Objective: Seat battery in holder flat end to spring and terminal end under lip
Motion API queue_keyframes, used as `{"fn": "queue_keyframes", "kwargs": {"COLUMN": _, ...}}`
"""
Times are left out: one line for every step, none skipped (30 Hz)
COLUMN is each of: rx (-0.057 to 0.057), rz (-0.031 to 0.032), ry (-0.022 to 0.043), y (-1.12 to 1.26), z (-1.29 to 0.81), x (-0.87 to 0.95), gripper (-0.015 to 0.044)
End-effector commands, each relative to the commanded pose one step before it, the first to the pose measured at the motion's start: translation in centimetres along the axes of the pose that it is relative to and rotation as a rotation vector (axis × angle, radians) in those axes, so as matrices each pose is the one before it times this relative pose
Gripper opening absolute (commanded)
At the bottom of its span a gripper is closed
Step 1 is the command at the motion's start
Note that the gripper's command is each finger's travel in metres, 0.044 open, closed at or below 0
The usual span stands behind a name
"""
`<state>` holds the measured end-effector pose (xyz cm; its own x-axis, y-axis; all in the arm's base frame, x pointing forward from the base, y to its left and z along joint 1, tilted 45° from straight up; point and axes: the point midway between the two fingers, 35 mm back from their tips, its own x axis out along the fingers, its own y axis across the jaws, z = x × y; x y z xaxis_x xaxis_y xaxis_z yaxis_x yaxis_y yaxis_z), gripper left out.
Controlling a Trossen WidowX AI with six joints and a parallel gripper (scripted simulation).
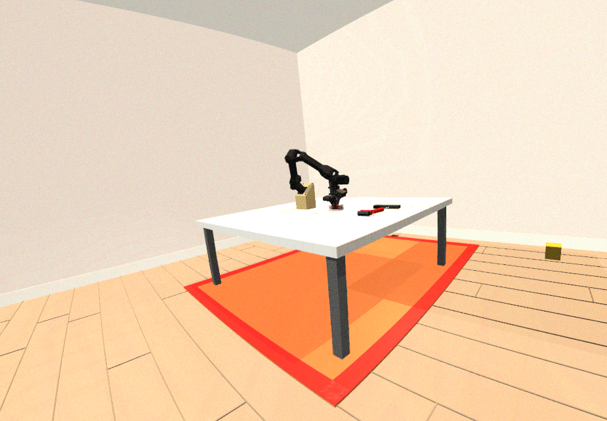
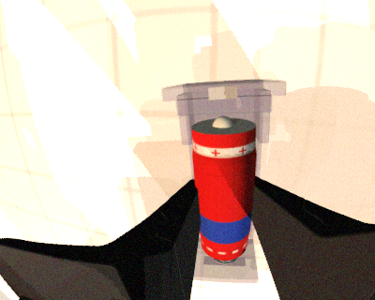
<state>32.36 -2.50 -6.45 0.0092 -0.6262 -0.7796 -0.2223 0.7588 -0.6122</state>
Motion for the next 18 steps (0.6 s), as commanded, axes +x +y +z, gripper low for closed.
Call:
{"fn": "queue_keyframes", "kwargs": {"rx": -0.0007, "rz": -0.00249, "ry": 0.00698, "y": -0.022, "z": 0.306, "x": 0.042, "gripper": 0.0088}}
{"fn": "queue_keyframes", "kwargs": {"rx": 0.0001, "rz": 0.00023, "ry": 0.00018, "y": -0.003, "z": 0.075, "x": -0.007, "gripper": 0.0088}}
{"fn": "queue_keyframes", "kwargs": {"rx": 0.0001, "rz": 0.00023, "ry": 0.00018, "y": -0.003, "z": 0.075, "x": -0.007, "gripper": 0.0088}}
{"fn": "queue_keyframes", "kwargs": {"rx": 0.0001, "rz": 0.00023, "ry": 0.00018, "y": -0.003, "z": 0.075, "x": -0.007, "gripper": 0.0088}}
{"fn": "queue_keyframes", "kwargs": {"rx": 0.0001, "rz": 0.00023, "ry": 0.00018, "y": -0.003, "z": 0.075, "x": -0.007, "gripper": 0.0088}}
{"fn": "queue_keyframes", "kwargs": {"rx": 0.0001, "rz": 0.00027, "ry": -0.00026, "y": -0.004, "z": 0.077, "x": -0.008, "gripper": 0.0088}}
{"fn": "queue_keyframes", "kwargs": {"rx": 0.0001, "rz": 0.00027, "ry": -0.00026, "y": -0.004, "z": 0.077, "x": -0.008, "gripper": 0.0088}}
{"fn": "queue_keyframes", "kwargs": {"rx": 0.0001, "rz": 0.00027, "ry": -0.00026, "y": -0.004, "z": 0.077, "x": -0.008, "gripper": 0.0088}}
{"fn": "queue_keyframes", "kwargs": {"rx": 0.0001, "rz": 0.00026, "ry": -0.00025, "y": -0.004, "z": 0.075, "x": -0.008, "gripper": 0.0088}}
{"fn": "queue_keyframes", "kwargs": {"rx": 0.0001, "rz": 0.00026, "ry": -0.00025, "y": -0.004, "z": 0.075, "x": -0.008, "gripper": 0.0088}}
{"fn": "queue_keyframes", "kwargs": {"rx": 0.0001, "rz": 0.0002, "ry": -0.00019, "y": -0.003, "z": 0.057, "x": -0.006, "gripper": 0.0088}}
{"fn": "queue_keyframes", "kwargs": {"rx": 0.0, "rz": 0.00027, "ry": -0.00039, "y": -0.002, "z": 0.042, "x": -0.007, "gripper": 0.0088}}
{"fn": "queue_keyframes", "kwargs": {"rx": 0.0, "rz": 0.00009, "ry": -0.00013, "y": -0.001, "z": 0.014, "x": -0.002, "gripper": 0.0088}}
{"fn": "queue_keyframes", "kwargs": {"rx": 0.0, "rz": 0.0, "ry": 0.0, "y": 0.0, "z": 0.0, "x": 0.0, "gripper": 0.0088}}
{"fn": "queue_keyframes", "kwargs": {"rx": 0.0001, "rz": 0.00005, "ry": -0.00005, "y": 0.003, "z": -0.005, "x": 0.003, "gripper": 0.0088}}
{"fn": "queue_keyframes", "kwargs": {"rx": 0.0001, "rz": 0.00005, "ry": -0.00005, "y": 0.003, "z": -0.005, "x": 0.003, "gripper": 0.0088}}
{"fn": "queue_keyframes", "kwargs": {"rx": 0.0, "rz": 0.0, "ry": 0.0, "y": 0.0, "z": 0.0, "x": 0.0, "gripper": 0.0088}}
{"fn": "queue_keyframes", "kwargs": {"rx": -0.0001, "rz": 0.00003, "ry": -0.00037, "y": 0.005, "z": -0.008, "x": 0.005, "gripper": 0.0088}}
